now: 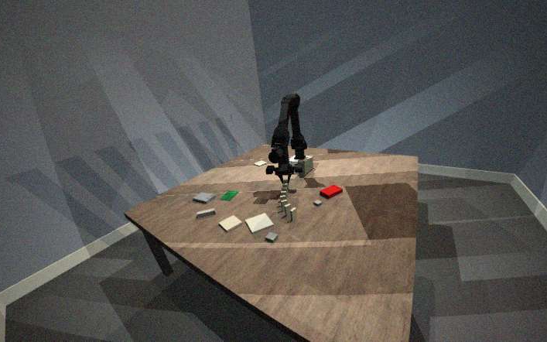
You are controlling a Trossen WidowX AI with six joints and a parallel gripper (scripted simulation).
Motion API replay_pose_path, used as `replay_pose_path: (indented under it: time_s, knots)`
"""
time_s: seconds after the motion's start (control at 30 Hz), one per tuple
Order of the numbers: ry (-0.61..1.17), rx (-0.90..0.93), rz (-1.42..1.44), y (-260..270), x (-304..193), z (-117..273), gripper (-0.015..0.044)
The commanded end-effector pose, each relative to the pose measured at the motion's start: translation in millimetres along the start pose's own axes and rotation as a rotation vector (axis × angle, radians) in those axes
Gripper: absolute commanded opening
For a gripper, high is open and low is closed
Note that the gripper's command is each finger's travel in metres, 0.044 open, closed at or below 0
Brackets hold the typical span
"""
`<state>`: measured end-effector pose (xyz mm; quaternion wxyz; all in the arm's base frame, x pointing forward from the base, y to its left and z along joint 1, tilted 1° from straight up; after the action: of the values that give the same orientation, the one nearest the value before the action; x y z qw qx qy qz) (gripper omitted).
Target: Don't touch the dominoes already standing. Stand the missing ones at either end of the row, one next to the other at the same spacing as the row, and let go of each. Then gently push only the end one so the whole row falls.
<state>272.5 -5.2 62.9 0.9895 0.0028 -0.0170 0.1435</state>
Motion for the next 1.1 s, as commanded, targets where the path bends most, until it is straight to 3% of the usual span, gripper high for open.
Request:
replay_pose_path:
  time_s: [0.0,0.4,0.53,0.67,0.8,1.07]
  knots:
    - [0.001,0.0,0.002,0,0,-2,0.0133]
    - [0.001,0.0,0.002,0,0,-2,0.044]
    - [0.001,0.0,0.001,-1,3,10,0.044]
    - [0.001,0.0,0.001,-2,8,80,0.044]
    - [0.001,0.001,0.0,0,1,126,0.044]
    - [0.001,0.001,0.0,0,0,128,0.044]
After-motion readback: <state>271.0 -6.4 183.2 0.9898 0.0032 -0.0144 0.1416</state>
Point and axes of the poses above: the point midway between the two fingers, 35 mm back from their tips, its own z axis back along the fingers, its own y axis across the jaws, x = y × z, the point moved 7 cm from there along z, back along the fingers, and after that the axes turned 1 degree about z, right-handed, at the moved point
